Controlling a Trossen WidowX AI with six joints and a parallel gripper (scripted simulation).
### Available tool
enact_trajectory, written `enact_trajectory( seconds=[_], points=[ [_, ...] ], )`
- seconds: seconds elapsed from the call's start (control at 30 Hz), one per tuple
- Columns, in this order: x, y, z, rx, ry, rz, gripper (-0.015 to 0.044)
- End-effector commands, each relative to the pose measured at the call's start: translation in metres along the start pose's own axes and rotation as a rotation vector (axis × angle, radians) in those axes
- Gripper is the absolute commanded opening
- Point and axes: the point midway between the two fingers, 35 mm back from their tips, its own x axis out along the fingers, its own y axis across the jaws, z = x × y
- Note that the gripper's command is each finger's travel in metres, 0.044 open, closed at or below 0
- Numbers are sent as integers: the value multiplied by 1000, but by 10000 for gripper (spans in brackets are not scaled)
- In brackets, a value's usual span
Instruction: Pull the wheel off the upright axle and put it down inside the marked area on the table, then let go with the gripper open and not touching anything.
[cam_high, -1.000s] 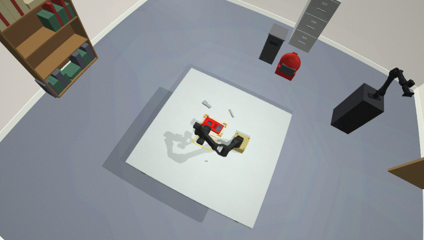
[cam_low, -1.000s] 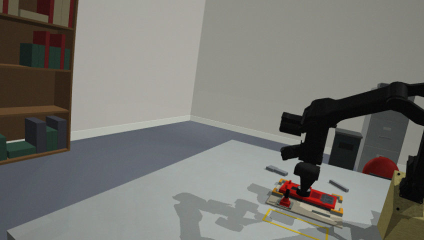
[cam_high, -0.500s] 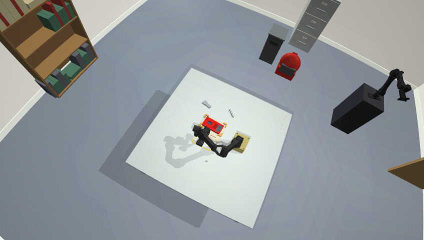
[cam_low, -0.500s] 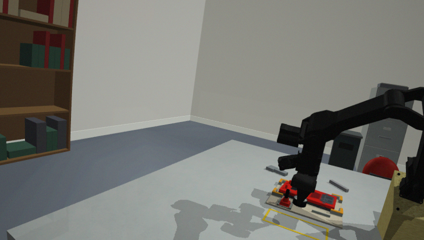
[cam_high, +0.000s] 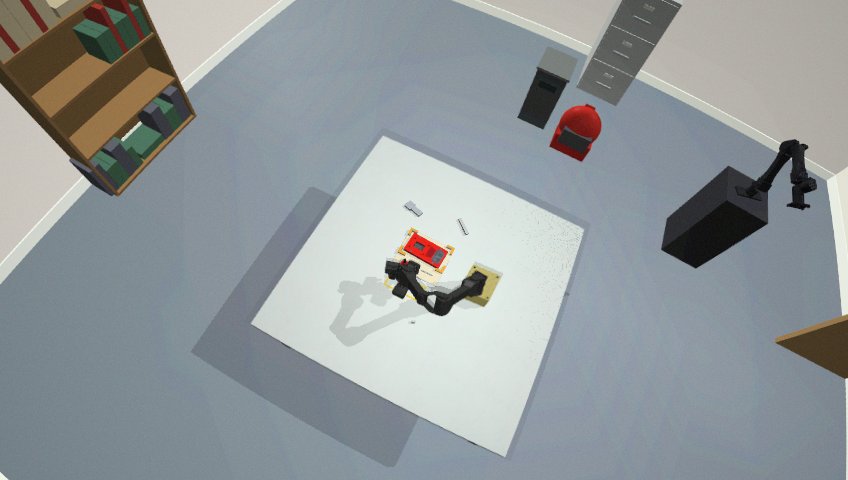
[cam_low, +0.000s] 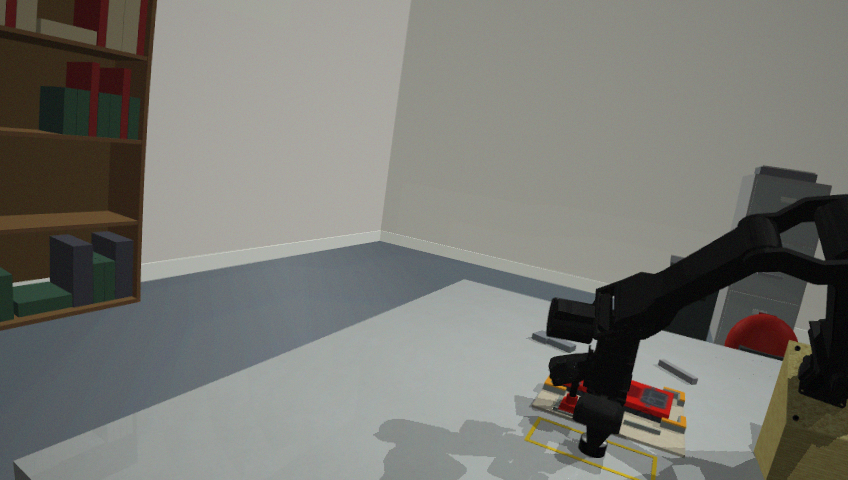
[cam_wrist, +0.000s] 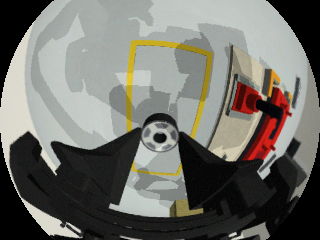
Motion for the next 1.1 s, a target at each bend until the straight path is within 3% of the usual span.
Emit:
enact_trajectory(
  seconds=[0.0, 0.33, 0.67, 0.83, 1.07],
  points=[
    [0, 0, 0, 0, 0, 0, 26],
    [-2, 0, 0, 0, 0, -1, 289],
    [-60, 0, 0, 8, -1, -7, 300],
    [-80, -23, -31, 15, -3, -20, 431],
    [-106, -40, -80, 11, 3, -10, 440]
  ],
)
